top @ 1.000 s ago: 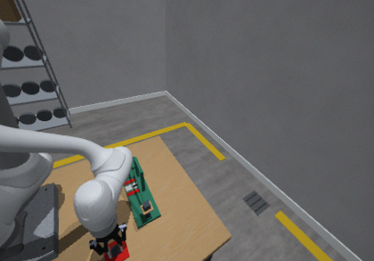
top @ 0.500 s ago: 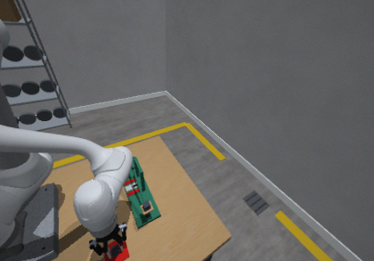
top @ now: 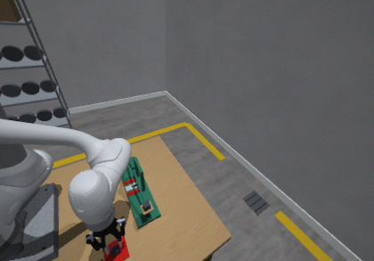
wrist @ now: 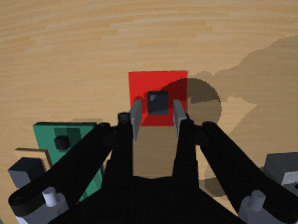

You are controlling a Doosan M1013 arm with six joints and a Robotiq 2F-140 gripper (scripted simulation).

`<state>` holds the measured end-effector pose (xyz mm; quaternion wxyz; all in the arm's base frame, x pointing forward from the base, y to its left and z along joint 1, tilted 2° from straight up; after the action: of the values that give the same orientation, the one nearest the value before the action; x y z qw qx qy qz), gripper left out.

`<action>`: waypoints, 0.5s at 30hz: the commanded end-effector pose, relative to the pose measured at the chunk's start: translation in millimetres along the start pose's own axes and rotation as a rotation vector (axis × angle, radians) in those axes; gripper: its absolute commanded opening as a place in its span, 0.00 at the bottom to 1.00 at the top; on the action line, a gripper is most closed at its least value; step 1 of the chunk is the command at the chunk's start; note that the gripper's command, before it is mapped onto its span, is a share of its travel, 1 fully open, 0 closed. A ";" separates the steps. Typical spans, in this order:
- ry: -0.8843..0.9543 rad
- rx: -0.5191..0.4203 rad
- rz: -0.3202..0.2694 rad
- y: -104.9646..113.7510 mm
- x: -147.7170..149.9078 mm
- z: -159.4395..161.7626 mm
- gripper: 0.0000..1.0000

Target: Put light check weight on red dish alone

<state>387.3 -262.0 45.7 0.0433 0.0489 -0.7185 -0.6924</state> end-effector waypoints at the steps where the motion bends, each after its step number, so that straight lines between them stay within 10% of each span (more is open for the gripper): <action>1: 0.000 0.000 0.000 12.4 0.0 0.0 0.35; 14: 0.000 0.000 0.000 43.5 0.0 0.0 0.35; 15: 0.000 0.000 0.000 43.5 0.0 0.0 1.00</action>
<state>386.8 -260.5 88.9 0.0434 0.0488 -0.7184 -0.6925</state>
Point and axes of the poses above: the point where the finger pads meet when closed, its own y axis back along the fingers, its own x axis across the jaws, z = x × y, the point moved 1 cm from there along y, back along the fingers, and after that the axes turned 9 degrees about y, right-handed, at the moved point
